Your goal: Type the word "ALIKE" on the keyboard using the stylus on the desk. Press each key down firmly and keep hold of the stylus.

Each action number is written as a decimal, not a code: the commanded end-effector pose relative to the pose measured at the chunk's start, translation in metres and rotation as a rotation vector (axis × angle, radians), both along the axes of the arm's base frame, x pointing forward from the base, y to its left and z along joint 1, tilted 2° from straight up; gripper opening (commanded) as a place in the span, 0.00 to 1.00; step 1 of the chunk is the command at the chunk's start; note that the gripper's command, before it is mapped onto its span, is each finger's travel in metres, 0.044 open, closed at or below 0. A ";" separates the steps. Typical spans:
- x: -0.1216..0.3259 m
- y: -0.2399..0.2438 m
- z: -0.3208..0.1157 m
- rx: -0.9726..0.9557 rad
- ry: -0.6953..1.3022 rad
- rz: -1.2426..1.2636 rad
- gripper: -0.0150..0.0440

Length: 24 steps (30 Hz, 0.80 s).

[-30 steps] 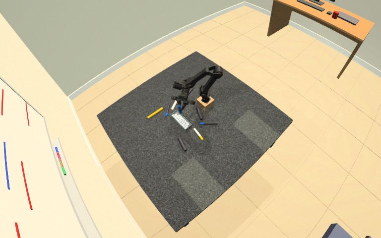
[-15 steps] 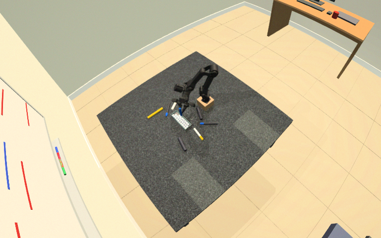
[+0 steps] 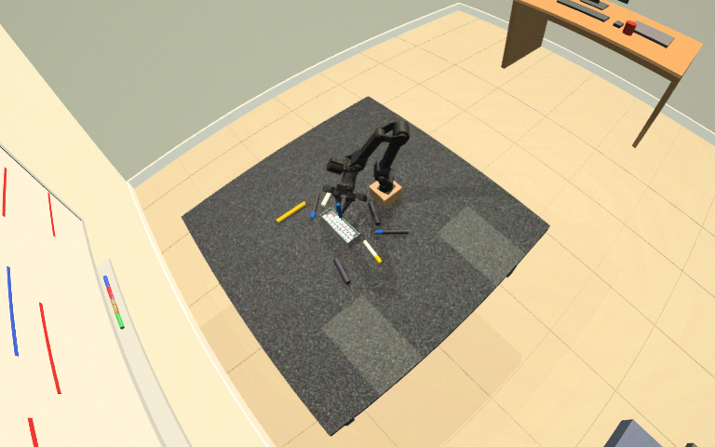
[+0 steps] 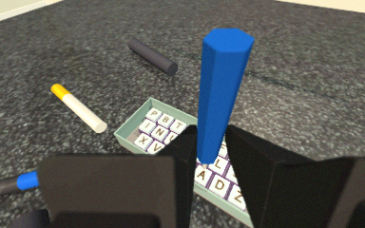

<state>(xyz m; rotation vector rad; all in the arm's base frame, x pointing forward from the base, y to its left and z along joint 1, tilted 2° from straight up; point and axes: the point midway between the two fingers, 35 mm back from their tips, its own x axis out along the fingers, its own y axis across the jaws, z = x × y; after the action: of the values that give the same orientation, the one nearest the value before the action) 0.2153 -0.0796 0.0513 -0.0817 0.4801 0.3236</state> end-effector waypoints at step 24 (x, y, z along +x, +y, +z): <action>-0.001 0.002 -0.009 0.007 0.003 -0.002 0.39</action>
<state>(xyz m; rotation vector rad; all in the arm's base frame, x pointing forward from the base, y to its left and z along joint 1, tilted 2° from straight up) 0.2155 -0.0792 0.0454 -0.0842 0.4778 0.3235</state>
